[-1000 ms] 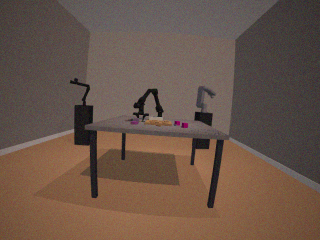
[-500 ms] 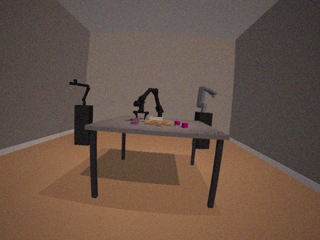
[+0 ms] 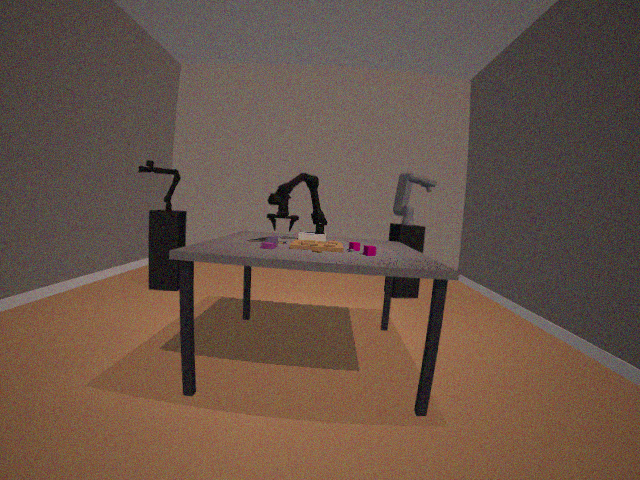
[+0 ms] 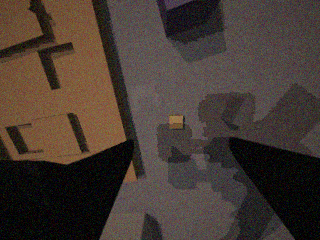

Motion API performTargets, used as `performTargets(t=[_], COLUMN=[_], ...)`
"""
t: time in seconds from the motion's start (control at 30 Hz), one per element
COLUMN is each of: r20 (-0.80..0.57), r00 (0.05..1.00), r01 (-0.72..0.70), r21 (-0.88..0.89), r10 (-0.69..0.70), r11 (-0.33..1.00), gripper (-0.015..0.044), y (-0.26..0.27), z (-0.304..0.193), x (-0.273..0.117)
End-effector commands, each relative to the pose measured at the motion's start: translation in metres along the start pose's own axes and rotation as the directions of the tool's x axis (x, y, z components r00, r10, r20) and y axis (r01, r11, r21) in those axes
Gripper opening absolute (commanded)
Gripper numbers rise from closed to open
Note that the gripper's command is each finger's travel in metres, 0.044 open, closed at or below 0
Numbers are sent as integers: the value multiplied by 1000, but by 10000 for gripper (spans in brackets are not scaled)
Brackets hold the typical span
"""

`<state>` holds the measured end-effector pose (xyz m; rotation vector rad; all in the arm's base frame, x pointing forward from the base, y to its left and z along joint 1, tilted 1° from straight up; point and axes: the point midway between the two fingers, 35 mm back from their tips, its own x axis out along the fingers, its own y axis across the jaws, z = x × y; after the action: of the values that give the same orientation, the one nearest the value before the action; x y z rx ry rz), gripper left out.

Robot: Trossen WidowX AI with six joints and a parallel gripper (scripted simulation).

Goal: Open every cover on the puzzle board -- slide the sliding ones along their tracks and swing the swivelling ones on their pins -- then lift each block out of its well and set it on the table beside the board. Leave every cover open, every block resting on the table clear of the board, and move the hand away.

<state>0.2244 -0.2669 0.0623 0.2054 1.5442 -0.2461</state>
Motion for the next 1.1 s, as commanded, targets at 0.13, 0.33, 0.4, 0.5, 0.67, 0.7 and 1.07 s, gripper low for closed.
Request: performTargets(t=[0.13,0.33,0.4,0.5,0.67,0.7,1.07], r20=[18,37,36,35,32,32,28], r00=[1000,999,999,999,999,999,999], r01=[-4,-15,-16,-17,-19,-20,-30], r21=[-16,5,42,120,248,275,560], r10=[5,15,15,13,11,11,17], r11=[1000,1000,999,993,969,961,828], gripper=[335,177,125,46,0,0,0], y=[12,32,40,56,83,89,152], z=[8,21,25,32,43,45,59], x=[-7,-7,-7,-7,-8,-8,-8])
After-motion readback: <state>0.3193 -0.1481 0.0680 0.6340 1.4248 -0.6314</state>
